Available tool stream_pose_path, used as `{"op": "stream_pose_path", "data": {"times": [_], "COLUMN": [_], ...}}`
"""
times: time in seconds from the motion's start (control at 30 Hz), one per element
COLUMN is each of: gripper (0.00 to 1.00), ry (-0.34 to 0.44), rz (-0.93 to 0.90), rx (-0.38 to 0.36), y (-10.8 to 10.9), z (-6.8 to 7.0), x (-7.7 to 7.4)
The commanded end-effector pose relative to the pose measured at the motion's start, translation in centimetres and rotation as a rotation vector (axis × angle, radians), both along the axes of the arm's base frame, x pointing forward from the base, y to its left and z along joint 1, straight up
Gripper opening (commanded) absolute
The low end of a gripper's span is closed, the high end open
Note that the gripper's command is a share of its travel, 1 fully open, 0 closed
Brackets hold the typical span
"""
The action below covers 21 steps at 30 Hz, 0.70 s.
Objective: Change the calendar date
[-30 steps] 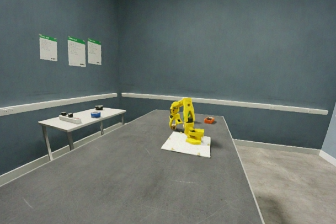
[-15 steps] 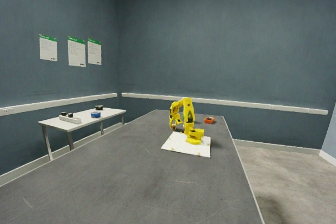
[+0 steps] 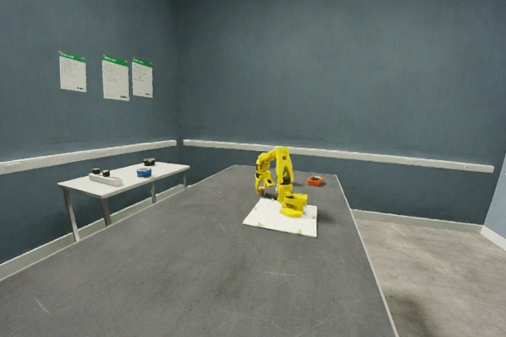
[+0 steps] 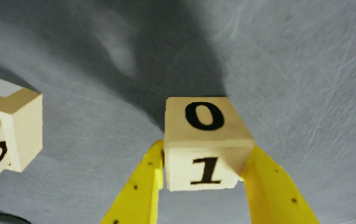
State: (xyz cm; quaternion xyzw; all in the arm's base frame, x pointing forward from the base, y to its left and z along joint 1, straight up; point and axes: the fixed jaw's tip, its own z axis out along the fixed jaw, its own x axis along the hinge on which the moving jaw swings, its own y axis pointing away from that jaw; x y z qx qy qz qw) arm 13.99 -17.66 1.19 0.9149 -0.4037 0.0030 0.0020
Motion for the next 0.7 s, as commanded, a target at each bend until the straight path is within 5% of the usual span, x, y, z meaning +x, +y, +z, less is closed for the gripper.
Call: {"op": "stream_pose_path", "data": {"times": [0.0,0.67], "gripper": [0.04,0.00], "ry": [0.014,0.014], "rz": [-0.005,-0.005], "rx": [0.018,0.018], "y": [0.40,0.32], "z": [-0.44,0.15], "x": [-0.18,-0.12]}}
